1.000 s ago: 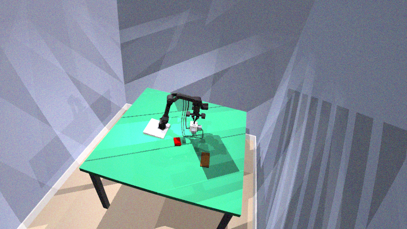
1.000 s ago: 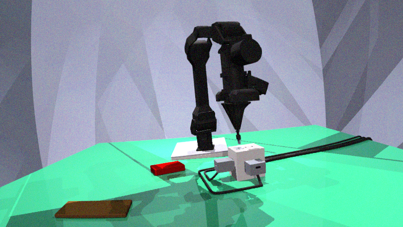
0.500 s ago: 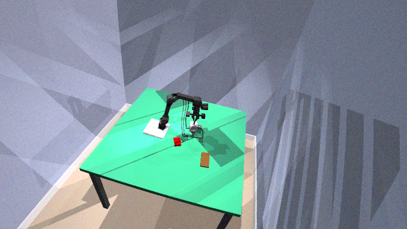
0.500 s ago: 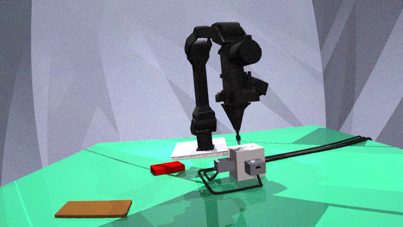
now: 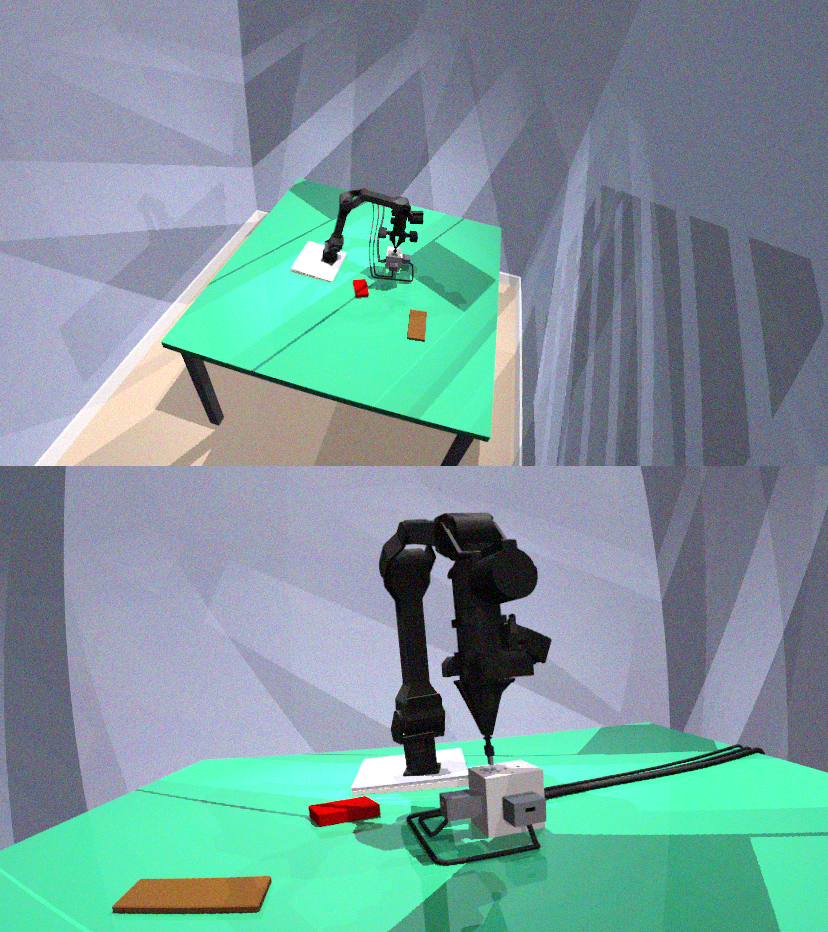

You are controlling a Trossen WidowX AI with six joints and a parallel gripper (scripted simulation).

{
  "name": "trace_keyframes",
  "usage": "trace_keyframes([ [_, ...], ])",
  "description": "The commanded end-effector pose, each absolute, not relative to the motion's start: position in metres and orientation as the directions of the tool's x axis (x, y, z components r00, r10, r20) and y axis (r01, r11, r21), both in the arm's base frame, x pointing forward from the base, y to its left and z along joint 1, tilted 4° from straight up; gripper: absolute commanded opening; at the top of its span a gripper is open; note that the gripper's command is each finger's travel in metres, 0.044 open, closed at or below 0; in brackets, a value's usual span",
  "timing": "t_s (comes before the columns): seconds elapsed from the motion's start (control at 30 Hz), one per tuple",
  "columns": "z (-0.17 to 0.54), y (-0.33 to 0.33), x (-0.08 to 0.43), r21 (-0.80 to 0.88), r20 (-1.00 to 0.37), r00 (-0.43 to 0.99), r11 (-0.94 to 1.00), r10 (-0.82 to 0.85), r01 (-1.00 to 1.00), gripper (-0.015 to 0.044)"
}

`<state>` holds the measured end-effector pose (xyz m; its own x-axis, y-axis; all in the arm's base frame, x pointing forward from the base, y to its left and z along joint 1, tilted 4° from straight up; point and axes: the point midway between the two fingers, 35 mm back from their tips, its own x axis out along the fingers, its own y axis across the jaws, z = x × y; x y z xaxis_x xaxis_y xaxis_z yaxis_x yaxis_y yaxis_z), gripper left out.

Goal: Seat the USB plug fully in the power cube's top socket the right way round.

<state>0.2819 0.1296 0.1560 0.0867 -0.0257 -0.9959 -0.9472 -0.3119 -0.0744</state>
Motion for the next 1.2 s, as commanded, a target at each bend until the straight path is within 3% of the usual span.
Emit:
trace_keyframes([
  [0.0,0.1551,0.1292,0.2826,-0.075,-0.996,0.089,-0.315,-0.028,-0.946,0.0],
  [1.17,0.151,0.1291,0.283,-0.075,-0.996,0.089,-0.315,-0.028,-0.946,0.0],
])
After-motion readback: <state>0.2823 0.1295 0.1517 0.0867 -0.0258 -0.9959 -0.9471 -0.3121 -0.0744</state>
